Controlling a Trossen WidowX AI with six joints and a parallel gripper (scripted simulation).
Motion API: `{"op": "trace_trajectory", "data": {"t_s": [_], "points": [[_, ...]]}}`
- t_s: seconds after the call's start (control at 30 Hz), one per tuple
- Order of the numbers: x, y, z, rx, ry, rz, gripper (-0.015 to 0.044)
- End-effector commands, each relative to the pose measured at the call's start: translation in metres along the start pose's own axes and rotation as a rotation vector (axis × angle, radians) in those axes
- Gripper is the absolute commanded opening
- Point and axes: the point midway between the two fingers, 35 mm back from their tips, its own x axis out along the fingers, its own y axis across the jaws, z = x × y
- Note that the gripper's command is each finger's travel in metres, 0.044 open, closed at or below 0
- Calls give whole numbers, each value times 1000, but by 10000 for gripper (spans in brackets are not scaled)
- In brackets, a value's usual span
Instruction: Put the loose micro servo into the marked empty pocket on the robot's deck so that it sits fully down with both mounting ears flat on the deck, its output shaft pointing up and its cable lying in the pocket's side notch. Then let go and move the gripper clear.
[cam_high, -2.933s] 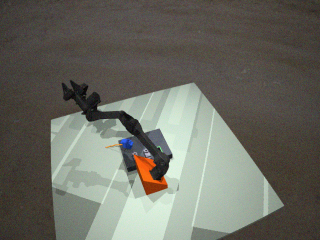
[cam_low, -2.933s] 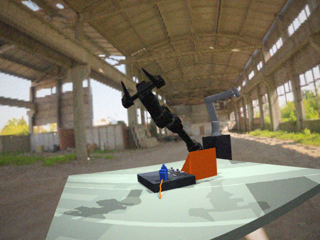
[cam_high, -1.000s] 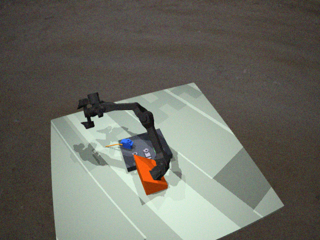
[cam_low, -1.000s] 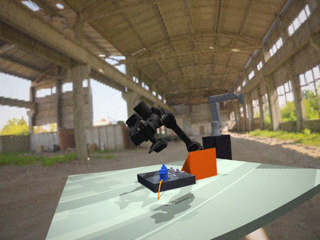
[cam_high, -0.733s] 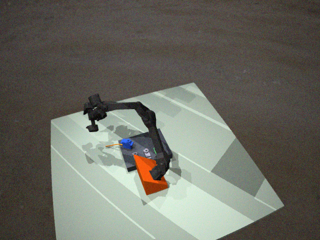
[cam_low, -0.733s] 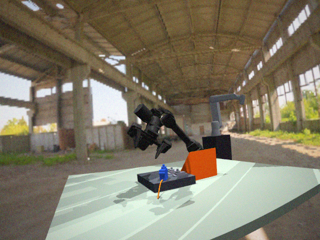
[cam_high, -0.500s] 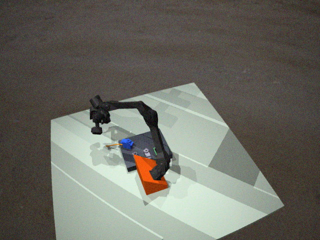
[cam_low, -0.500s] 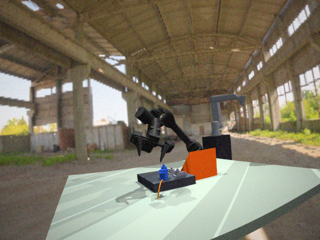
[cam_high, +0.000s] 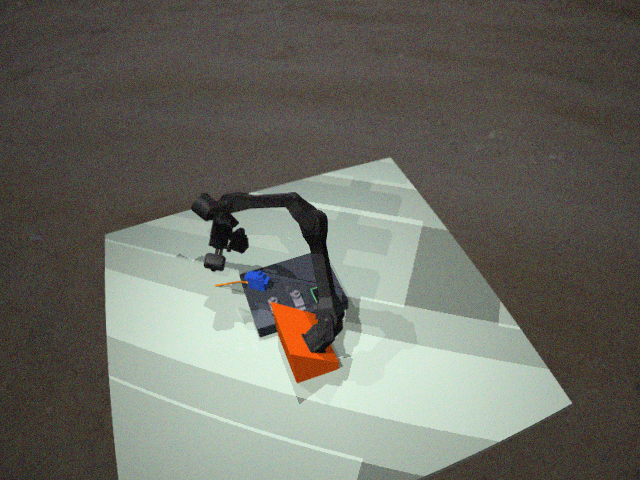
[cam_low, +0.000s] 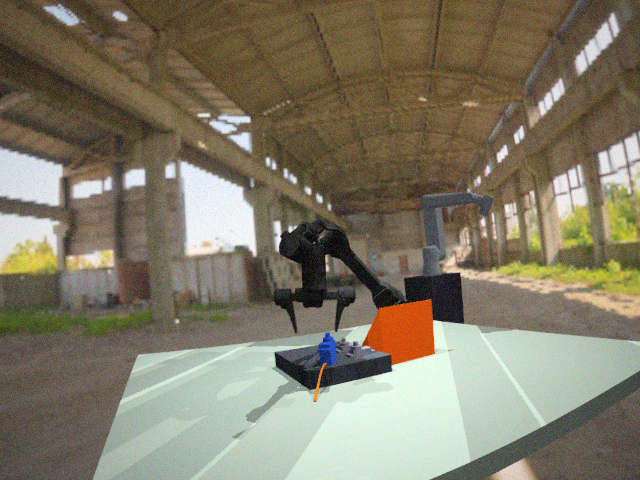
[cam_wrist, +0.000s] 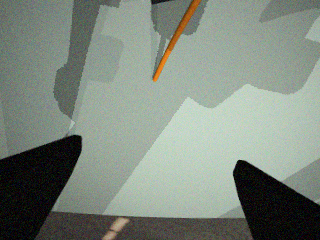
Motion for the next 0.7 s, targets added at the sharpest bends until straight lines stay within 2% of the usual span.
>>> {"op": "trace_trajectory", "data": {"t_s": [0.0, 0.33, 0.67], "points": [[-3, -6, 28, 86, -98, -17, 440], [-21, -19, 96, 286, -330, -13, 440], [-14, -21, 106, 298, -345, -10, 440]]}}
